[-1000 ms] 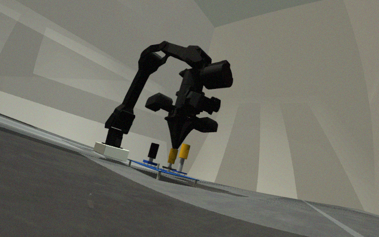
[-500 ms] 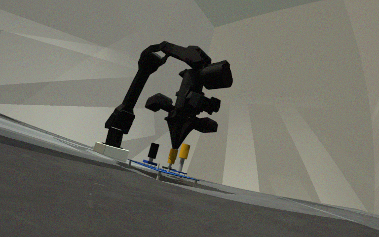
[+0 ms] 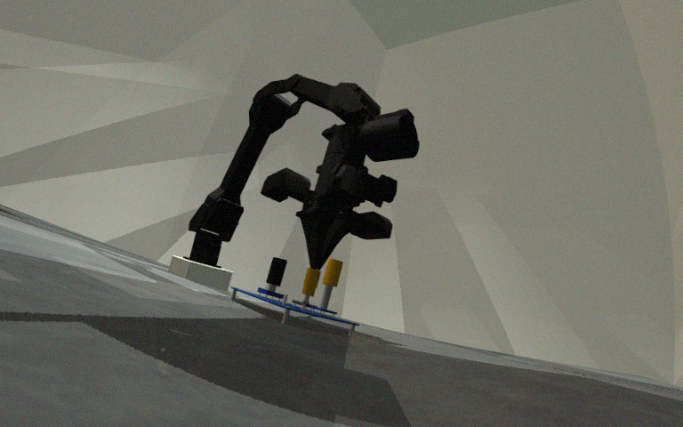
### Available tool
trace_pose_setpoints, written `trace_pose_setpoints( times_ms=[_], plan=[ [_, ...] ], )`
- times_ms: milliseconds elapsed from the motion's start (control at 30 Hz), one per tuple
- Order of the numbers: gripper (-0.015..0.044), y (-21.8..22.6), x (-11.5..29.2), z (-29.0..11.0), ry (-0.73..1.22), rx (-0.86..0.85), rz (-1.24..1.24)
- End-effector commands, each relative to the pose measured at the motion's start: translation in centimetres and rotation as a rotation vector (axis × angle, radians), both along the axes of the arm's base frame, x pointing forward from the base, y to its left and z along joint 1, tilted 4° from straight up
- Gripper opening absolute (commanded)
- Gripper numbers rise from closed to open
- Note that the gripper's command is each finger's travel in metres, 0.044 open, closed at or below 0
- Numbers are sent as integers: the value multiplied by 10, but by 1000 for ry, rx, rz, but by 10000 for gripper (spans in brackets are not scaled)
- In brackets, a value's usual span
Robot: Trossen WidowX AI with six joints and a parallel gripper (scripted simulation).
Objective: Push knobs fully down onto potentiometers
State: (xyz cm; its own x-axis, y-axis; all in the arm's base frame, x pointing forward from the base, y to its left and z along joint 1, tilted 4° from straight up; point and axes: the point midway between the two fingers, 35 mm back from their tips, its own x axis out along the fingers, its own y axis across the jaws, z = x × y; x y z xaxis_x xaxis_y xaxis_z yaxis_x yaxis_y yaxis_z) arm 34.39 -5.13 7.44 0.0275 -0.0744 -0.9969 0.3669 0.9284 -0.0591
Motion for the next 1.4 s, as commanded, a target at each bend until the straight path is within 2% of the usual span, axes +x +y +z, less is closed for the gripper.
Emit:
trace_pose_setpoints(
  times_ms=[0,1367],
  plan=[
    [0,-1,0,-5,5,-4,1],
    [0,-2,0,-11,5,-4,1]
  ],
)
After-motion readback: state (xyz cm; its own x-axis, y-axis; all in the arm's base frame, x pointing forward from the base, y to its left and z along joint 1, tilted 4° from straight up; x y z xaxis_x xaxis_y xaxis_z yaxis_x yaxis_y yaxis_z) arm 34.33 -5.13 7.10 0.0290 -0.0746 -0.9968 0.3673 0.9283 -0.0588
